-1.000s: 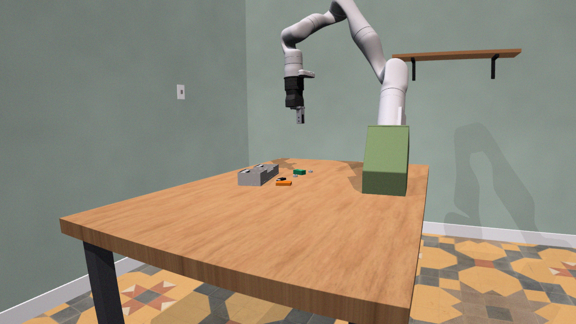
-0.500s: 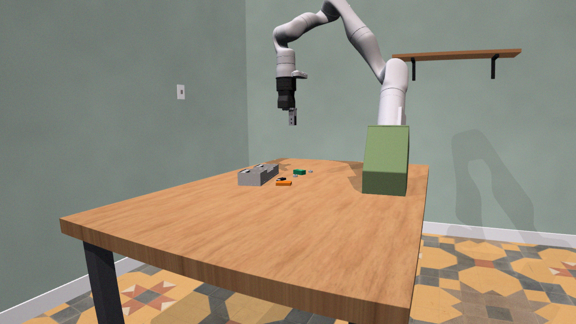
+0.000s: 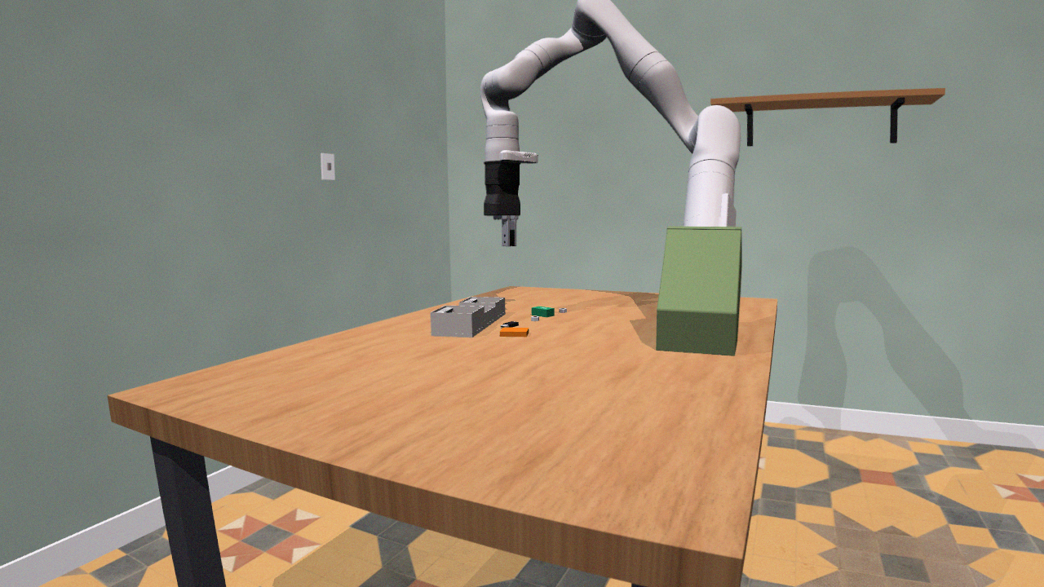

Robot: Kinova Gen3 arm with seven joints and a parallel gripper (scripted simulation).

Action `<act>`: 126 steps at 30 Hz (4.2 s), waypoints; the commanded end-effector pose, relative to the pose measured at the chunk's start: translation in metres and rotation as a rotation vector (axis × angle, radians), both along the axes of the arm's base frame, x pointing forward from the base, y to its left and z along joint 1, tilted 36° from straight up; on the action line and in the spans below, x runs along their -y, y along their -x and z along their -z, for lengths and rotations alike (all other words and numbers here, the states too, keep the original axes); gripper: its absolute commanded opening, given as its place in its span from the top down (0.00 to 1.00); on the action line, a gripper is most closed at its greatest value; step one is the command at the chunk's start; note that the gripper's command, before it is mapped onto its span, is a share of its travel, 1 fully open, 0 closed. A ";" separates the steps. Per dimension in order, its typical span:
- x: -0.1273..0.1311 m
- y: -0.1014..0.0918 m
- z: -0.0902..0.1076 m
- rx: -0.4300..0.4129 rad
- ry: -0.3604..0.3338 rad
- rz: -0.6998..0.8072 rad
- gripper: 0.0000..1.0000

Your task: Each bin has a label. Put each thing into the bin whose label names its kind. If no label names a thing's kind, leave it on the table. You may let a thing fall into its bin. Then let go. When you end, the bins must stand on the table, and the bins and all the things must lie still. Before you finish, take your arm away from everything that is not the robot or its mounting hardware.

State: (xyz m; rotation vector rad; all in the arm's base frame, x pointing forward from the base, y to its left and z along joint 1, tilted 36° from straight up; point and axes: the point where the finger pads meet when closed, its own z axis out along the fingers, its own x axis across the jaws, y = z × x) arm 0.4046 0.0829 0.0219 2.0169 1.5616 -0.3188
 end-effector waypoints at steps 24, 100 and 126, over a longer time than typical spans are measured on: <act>0.040 -0.088 0.062 0.590 -0.140 0.863 0.69; 0.074 -0.096 0.110 1.386 -0.343 1.987 0.69; 0.074 -0.096 0.110 1.386 -0.343 1.987 0.69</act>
